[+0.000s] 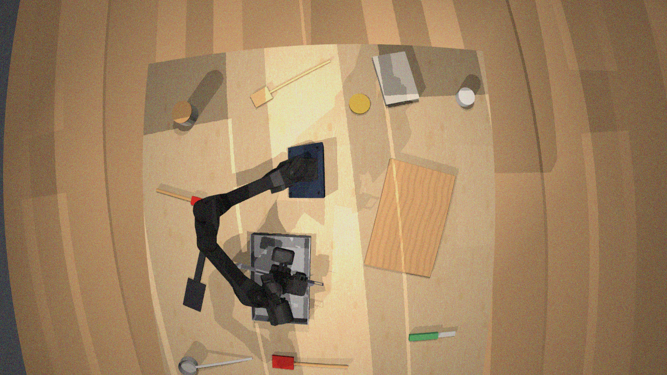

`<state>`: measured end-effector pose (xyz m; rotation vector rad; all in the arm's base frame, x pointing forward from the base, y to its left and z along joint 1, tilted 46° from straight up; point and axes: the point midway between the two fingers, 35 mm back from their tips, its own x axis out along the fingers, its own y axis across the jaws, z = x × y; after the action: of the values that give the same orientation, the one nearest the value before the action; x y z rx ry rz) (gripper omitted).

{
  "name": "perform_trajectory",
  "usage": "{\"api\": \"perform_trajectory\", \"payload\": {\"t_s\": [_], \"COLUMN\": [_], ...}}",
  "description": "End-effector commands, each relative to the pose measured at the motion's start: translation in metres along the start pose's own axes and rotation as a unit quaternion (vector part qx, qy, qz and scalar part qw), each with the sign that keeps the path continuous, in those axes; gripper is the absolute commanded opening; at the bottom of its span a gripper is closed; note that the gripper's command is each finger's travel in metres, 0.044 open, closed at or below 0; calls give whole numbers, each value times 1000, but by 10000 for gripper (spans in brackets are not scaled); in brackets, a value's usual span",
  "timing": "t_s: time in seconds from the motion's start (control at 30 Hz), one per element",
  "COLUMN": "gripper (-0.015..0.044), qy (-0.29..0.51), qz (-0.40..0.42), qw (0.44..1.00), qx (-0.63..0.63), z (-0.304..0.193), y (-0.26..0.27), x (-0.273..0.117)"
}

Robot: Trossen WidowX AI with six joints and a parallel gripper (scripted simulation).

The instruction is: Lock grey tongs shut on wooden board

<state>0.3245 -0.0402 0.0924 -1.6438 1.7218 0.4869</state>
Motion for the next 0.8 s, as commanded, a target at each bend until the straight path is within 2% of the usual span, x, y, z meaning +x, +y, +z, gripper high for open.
{"api": "perform_trajectory", "payload": {"t_s": [0.0, 0.53, 0.77], "gripper": [-150, -150, -150], "qy": [1, 3, -3], "qz": [-2, -2, -5], "qw": [1000, 1000, 998], "qx": [1, -4, -60], "z": [-2, -2, 29], "y": [5, 5, 3], "x": [-69, -69, -73]}}
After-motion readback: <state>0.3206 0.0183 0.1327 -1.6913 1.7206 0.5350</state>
